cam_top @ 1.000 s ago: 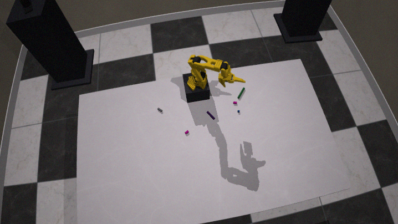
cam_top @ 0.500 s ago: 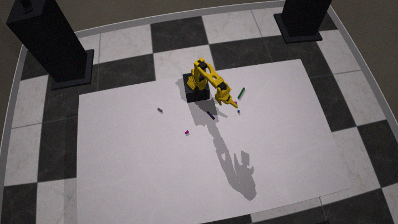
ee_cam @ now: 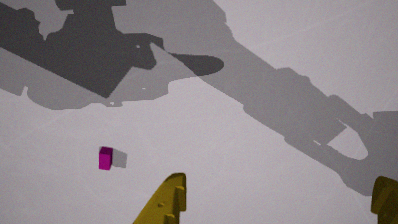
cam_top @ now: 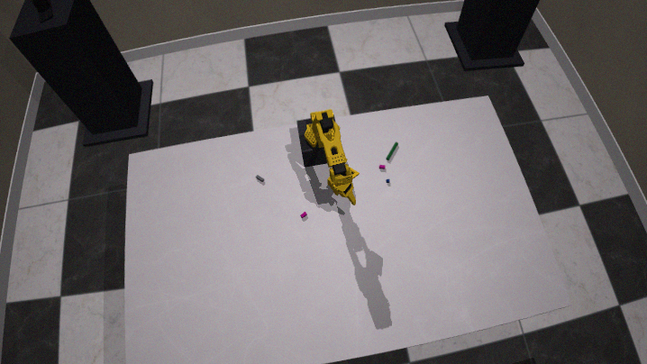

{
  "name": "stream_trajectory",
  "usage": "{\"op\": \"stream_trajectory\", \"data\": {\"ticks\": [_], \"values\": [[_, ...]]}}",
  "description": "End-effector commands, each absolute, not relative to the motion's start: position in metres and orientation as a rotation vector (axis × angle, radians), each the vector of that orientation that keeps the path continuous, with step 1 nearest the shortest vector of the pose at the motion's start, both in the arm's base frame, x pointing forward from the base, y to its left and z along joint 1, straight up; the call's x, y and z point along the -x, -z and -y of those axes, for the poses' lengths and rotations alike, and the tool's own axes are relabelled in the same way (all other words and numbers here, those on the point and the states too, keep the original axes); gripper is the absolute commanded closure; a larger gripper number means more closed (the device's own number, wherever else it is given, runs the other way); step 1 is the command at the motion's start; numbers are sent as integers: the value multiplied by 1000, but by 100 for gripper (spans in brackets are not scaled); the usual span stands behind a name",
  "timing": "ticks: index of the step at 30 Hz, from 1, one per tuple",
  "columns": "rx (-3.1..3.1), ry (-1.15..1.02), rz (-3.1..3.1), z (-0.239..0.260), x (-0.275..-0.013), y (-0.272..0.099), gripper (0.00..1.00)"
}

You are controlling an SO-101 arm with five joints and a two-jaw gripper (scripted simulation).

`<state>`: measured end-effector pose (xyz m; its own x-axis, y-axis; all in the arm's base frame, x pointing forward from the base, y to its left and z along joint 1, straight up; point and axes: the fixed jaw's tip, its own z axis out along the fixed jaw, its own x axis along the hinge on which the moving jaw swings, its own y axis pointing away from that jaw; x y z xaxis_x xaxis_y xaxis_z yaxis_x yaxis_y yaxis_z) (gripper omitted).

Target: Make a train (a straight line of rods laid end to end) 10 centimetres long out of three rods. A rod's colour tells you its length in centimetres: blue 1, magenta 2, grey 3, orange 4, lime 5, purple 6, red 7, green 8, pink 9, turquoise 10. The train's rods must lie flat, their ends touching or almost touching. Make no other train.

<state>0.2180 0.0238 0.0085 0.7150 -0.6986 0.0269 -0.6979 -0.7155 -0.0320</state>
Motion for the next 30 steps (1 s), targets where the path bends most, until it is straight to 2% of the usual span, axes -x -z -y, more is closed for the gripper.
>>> {"op": "stream_trajectory", "data": {"ticks": [1, 9, 20, 30], "values": [[2853, 49, -1281, 7, -230, 5, 66], [2788, 20, -1440, 57, -229, 30, 74], [2740, -1, -1538, 89, -221, 46, 80], [2725, -7, -1564, 97, -218, 51, 81]]}}
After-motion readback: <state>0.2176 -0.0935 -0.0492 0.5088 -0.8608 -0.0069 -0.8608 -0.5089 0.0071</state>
